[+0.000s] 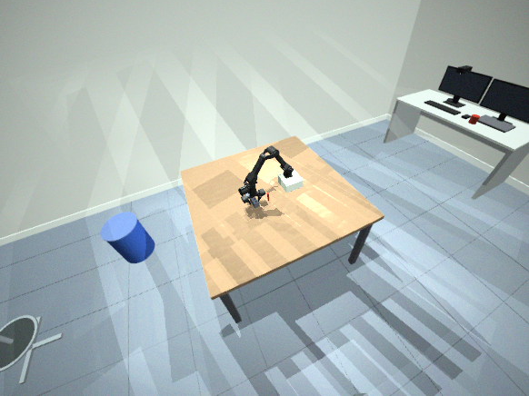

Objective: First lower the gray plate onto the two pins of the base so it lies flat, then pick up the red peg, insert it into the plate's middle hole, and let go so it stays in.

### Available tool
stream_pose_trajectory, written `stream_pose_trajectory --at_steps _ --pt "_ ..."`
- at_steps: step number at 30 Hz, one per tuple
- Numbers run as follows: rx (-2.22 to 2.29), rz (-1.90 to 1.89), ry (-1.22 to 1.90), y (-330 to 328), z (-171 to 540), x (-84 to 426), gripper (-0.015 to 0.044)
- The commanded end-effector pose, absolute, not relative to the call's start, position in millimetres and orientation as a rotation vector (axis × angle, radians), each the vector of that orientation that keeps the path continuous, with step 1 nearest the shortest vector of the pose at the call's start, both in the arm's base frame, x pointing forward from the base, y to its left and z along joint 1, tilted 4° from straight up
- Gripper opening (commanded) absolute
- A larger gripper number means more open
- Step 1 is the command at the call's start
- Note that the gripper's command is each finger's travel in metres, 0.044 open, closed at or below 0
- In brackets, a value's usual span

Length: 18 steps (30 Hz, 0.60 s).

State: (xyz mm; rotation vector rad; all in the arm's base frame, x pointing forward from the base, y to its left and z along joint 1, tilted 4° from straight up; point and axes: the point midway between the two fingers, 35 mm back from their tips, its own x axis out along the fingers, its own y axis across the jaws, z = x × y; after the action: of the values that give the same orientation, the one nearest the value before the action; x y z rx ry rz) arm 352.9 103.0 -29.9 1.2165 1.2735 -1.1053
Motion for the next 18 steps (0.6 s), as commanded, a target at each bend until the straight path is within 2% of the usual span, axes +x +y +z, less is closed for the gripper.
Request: stream_pose_trajectory --at_steps 1,3,14,15,18 --pt "1.221 -1.106 1.274 103.4 -30.3 352.7 0.0151" --pt "1.221 -1.106 1.274 103.4 -30.3 352.7 0.0099" --pt "1.221 -1.106 1.274 103.4 -30.3 352.7 0.0025" --pt "1.221 -1.106 1.274 103.4 -30.3 352.7 0.0000" --pt "1.221 -1.106 1.273 103.1 -25.9 353.6 0.0000"
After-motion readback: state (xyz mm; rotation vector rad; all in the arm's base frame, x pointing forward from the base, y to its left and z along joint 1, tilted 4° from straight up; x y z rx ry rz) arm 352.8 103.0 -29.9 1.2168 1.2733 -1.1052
